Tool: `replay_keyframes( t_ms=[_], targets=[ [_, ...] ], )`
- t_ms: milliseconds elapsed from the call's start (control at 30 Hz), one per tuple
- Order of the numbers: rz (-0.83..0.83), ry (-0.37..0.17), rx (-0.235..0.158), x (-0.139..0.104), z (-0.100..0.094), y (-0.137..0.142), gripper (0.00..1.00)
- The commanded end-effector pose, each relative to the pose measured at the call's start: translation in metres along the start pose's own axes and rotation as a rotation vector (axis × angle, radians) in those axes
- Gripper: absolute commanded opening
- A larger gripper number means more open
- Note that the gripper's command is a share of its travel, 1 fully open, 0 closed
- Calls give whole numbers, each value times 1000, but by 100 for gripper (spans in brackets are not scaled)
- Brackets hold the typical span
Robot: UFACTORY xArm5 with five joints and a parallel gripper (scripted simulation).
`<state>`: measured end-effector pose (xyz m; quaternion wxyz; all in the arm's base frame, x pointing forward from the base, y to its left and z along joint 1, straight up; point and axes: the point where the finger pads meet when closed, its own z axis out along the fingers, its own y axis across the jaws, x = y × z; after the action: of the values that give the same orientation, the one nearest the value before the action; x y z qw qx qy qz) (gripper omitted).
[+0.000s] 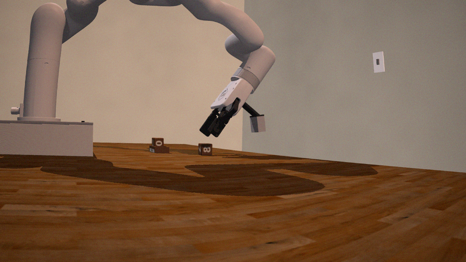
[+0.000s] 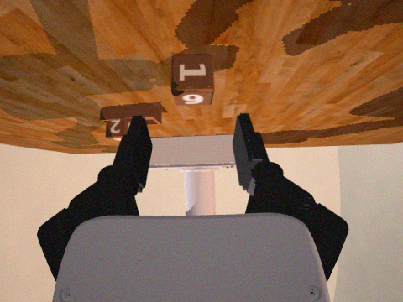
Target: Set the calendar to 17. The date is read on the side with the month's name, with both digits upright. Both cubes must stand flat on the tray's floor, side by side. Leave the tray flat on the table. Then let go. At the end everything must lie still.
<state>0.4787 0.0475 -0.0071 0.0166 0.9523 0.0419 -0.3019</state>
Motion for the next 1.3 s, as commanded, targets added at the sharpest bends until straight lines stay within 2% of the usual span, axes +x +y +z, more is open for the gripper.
replay_keyframes(
  t_ms=[0,300,633,767,967,1067,1133,1267],
  targets=[
    [0,4,0,-11,-17,0,69],
    [-8,5,1,-18,-27,1,69],
    [-9,12,1,-19,-28,1,69],
    [-9,69,1,-18,-29,1,69],
    [-9,223,2,-21,-28,1,69],
    [-9,282,2,-24,-28,1,69],
    [-9,303,3,-25,-28,1,69],
    [-9,309,3,-25,-28,1,69]
  ],
)
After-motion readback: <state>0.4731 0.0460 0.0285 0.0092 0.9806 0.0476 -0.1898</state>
